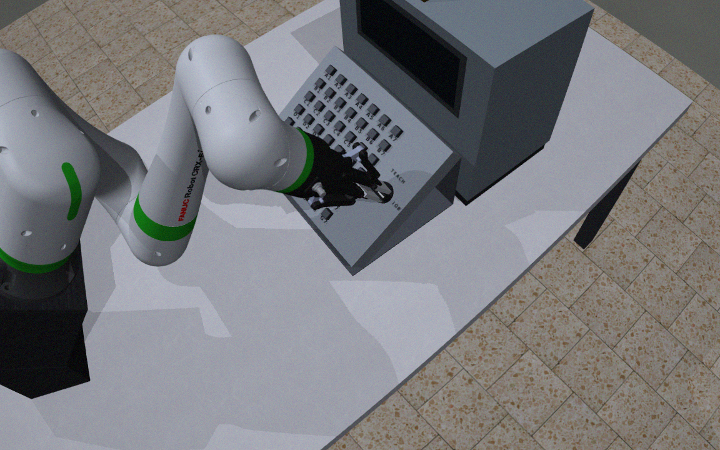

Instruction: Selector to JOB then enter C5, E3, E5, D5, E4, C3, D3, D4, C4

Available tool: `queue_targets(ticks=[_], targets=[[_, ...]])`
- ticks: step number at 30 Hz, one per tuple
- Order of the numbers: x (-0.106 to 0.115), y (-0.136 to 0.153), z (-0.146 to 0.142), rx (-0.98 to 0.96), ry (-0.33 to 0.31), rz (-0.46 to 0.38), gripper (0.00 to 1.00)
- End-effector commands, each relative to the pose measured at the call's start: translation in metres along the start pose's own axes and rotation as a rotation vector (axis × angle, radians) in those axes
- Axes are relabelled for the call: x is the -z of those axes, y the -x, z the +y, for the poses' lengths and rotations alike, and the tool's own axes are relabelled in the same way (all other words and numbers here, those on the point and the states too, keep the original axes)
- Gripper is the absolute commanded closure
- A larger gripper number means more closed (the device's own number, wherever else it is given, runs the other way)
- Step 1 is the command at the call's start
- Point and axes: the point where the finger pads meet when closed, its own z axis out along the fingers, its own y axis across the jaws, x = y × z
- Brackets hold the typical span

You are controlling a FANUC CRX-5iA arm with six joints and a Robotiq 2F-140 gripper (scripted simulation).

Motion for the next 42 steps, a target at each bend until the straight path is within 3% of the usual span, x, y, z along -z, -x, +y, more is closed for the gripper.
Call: queue_targets(ticks=[1,14,15,42], targets=[[0.0,0.0001,0.0,-0.004,0.0,0.0,1.0],[0.0,0.0001,0.0,-0.004,0.0,0.0,1.0],[0.0,0.0001,0.0,-0.004,0.0,0.0,0.67],[0.0,0.0001,0.0,-0.004,0.0,0.0,0.67]])
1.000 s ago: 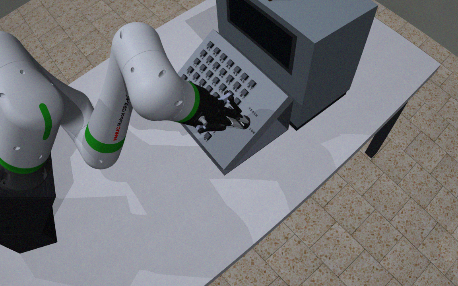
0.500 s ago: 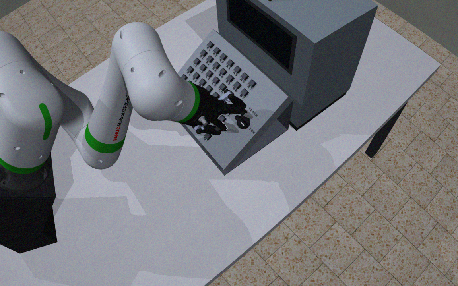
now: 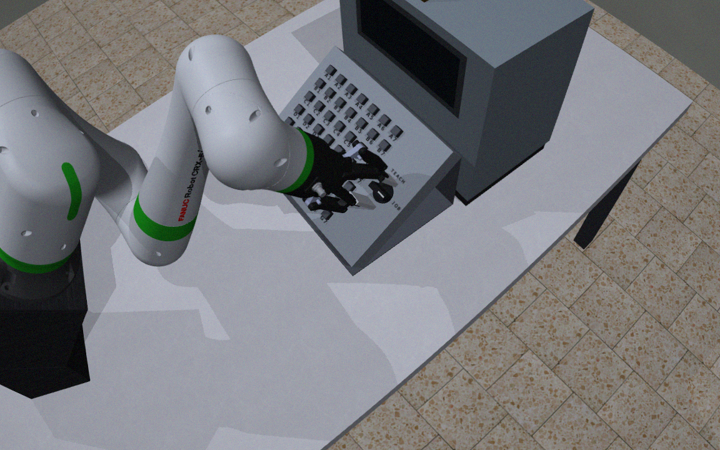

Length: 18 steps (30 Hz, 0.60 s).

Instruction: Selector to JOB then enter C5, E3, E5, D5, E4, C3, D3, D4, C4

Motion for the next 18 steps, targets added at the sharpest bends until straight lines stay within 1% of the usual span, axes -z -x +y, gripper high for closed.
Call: queue_targets(ticks=[1,10,18], targets=[[0.0001,0.0,0.0001,0.0,0.0,0.0,0.67],[0.0008,0.0,0.0001,0.0,0.0,0.0,0.67],[0.0085,0.0,0.0001,0.0,0.0,0.0,0.67]])
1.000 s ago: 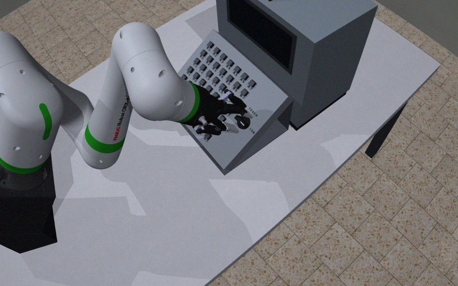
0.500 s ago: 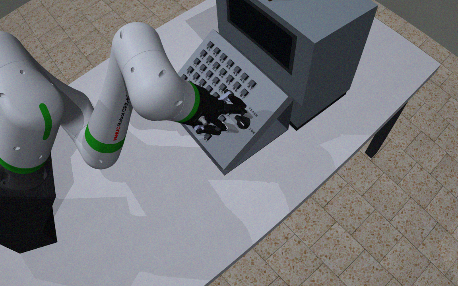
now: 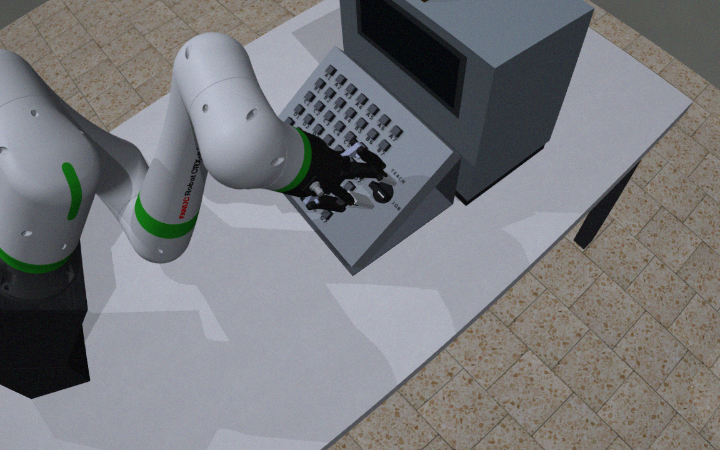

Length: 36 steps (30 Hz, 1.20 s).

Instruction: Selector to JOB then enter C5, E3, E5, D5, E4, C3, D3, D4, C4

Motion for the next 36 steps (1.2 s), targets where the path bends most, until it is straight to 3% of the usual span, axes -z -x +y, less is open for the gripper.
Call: queue_targets(ticks=[1,13,28,29,36], targets=[[0.005,0.0,0.0,0.0,-0.001,-0.001,0.67],[0.035,0.0,0.0,0.0,-0.001,-0.001,0.67],[0.046,0.0,0.0,0.0,-0.001,-0.001,0.67],[0.046,0.0,0.0,0.0,-0.001,-0.001,1.0],[0.046,0.0,0.0,0.0,-0.001,-0.001,1.0]])
